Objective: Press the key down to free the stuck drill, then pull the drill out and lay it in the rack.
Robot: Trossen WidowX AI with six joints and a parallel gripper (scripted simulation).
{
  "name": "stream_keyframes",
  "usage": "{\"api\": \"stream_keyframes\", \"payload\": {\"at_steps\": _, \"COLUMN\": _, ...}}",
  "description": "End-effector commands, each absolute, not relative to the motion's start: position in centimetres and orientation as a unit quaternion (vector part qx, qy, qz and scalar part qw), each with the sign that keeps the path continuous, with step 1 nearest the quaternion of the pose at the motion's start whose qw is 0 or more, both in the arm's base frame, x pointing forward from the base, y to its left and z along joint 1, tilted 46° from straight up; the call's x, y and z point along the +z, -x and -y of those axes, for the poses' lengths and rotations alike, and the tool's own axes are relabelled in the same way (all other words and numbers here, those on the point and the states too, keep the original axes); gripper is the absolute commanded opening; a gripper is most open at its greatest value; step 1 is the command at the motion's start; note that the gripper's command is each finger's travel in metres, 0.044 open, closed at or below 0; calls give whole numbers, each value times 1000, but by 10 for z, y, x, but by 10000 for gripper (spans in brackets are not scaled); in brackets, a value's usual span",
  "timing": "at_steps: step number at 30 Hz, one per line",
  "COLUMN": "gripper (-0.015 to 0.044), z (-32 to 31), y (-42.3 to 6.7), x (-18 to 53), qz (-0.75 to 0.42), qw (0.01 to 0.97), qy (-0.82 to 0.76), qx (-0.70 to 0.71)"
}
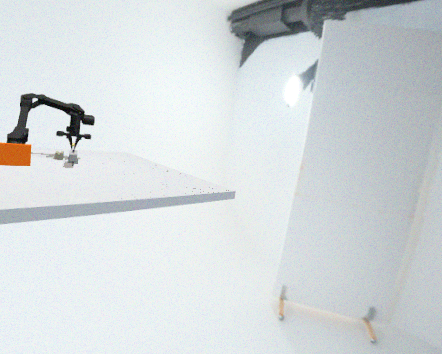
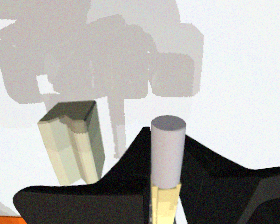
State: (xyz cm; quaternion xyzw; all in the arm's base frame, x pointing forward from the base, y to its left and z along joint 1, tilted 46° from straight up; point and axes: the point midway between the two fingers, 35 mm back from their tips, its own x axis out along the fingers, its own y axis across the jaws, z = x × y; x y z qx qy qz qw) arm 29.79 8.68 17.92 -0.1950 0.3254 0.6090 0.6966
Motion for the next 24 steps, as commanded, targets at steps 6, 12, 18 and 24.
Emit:
{"api": "stream_keyframes", "payload": {"at_steps": 6, "gripper": 0, "z": -92, "y": -285, "x": 184, "qz": -323, "qw": 698, "qy": 197, "qx": 609}}
{"api": "stream_keyframes", "payload": {"at_steps": 12, "gripper": 0, "z": -95, "y": -277, "x": 188, "qz": -323, "qw": 698, "qy": 196, "qx": 609}}
{"api": "stream_keyframes", "payload": {"at_steps": 18, "gripper": 0, "z": -98, "y": -269, "x": 191, "qz": -323, "qw": 698, "qy": 196, "qx": 609}}
{"api": "stream_keyframes", "payload": {"at_steps": 24, "gripper": 0, "z": -101, "y": -262, "x": 193, "qz": -323, "qw": 697, "qy": 196, "qx": 609}}
